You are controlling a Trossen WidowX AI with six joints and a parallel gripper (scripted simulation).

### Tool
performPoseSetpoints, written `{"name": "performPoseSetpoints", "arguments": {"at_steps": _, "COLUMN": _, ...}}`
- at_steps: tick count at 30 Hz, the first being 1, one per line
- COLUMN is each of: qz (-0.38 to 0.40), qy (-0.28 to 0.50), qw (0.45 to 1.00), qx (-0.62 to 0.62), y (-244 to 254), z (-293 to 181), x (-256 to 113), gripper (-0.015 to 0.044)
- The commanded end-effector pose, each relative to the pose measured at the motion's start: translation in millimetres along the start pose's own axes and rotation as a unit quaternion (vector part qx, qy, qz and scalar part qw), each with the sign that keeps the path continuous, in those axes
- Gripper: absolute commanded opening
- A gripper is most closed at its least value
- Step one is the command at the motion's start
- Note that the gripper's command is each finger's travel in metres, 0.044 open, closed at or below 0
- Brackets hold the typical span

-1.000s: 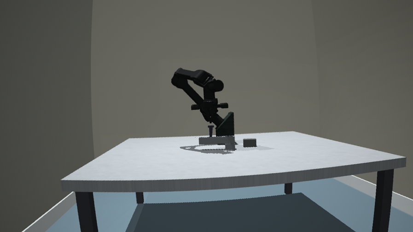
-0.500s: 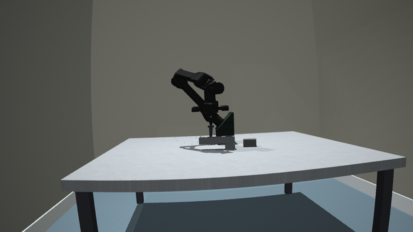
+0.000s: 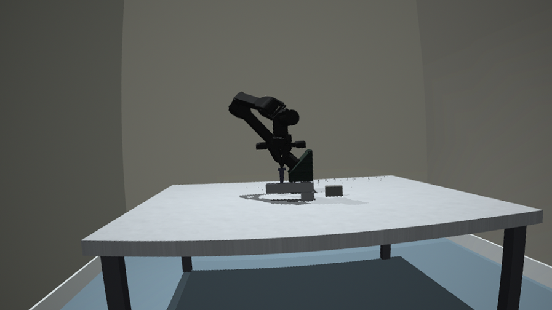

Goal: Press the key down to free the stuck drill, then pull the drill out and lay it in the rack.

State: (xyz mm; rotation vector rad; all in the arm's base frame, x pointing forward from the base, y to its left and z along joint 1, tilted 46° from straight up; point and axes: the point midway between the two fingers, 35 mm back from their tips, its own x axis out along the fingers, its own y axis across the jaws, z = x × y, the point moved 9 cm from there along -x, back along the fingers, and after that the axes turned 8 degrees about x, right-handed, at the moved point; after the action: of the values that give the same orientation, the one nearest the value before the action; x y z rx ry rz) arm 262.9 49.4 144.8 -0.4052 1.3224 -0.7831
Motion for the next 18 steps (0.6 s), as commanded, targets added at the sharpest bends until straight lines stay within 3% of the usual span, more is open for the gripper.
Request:
{"name": "performPoseSetpoints", "arguments": {"at_steps": 1, "qz": -0.004, "qy": 0.009, "qw": 1.000, "qx": -0.002, "y": 0.1, "z": -0.4, "x": 7.4, "gripper": 0.0000}}
{"name": "performPoseSetpoints", "arguments": {"at_steps": 18, "qz": -0.004, "qy": 0.009, "qw": 1.000, "qx": -0.002, "y": -1.3, "z": -4.9, "x": 12.0, "gripper": 0.0000}}
